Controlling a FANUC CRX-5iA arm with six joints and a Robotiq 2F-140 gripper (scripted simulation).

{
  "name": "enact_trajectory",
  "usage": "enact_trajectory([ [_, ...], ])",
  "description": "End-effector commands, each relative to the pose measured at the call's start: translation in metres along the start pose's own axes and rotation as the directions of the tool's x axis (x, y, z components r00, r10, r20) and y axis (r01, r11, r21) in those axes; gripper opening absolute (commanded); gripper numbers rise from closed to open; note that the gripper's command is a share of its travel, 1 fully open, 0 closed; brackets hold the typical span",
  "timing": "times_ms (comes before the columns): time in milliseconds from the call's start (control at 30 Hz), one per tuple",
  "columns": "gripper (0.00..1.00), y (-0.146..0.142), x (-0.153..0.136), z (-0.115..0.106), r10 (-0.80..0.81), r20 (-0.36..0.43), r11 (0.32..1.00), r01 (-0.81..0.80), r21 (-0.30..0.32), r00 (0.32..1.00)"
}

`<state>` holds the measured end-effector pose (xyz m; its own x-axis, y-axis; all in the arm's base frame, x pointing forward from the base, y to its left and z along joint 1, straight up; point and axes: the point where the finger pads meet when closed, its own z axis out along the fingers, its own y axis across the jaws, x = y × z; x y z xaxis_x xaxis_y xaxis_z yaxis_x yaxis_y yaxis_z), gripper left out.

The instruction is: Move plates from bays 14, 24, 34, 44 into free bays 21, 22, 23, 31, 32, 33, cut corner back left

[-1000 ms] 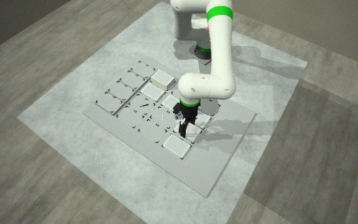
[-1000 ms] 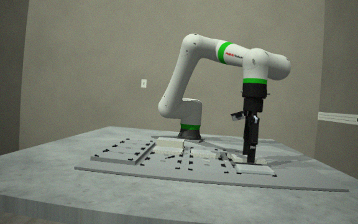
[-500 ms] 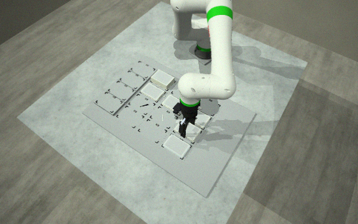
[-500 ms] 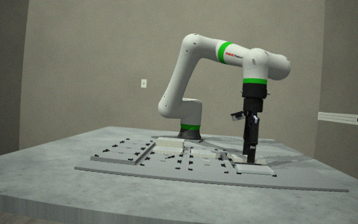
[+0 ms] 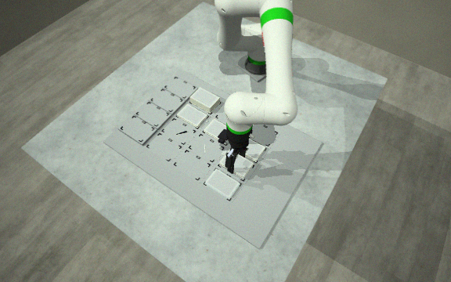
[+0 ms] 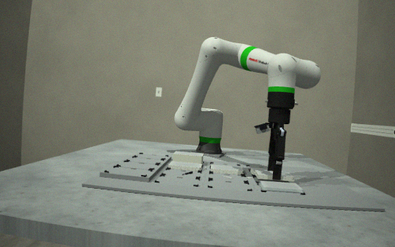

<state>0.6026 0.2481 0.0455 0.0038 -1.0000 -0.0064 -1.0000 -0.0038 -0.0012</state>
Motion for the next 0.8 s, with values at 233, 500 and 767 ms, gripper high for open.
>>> enact_trajectory([
  [233,0.1,-0.0006,-0.0001,0.0014,0.0,0.001,1.0,0.0,0.002,1.0],
  [500,0.1,-0.0006,-0.0002,0.0041,0.0,0.001,1.0,0.0,0.002,1.0],
  [767,0.1,-0.0006,-0.0002,0.0061,0.0,0.001,1.0,0.0,0.002,1.0],
])
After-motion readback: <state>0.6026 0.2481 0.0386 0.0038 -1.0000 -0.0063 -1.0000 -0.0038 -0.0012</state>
